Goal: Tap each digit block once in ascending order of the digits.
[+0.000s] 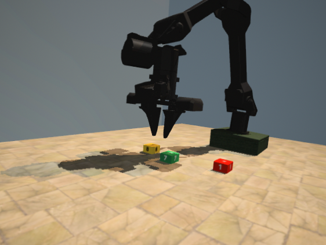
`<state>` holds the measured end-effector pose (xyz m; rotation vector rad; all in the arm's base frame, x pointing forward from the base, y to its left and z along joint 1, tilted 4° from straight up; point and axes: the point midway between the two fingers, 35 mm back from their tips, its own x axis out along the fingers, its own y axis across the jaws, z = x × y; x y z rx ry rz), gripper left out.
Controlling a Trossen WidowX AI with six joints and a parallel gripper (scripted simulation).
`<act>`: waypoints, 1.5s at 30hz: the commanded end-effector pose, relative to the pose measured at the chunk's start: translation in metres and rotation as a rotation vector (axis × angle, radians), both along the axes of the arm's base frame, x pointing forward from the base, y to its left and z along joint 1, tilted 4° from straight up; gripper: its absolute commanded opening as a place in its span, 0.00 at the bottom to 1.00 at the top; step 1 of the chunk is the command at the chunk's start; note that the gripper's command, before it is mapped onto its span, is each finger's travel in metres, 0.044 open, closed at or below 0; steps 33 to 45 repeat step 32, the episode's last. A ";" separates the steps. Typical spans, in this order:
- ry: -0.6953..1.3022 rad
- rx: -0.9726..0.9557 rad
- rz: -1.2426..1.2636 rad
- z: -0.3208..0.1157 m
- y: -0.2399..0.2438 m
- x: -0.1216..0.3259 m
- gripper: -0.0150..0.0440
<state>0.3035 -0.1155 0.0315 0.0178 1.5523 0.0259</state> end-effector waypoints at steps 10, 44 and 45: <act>-0.015 0.017 -0.017 0.046 0.148 0.019 0.93; 0.016 0.047 -0.076 0.092 0.292 -0.046 0.93; 0.016 0.047 -0.076 0.092 0.292 -0.046 0.93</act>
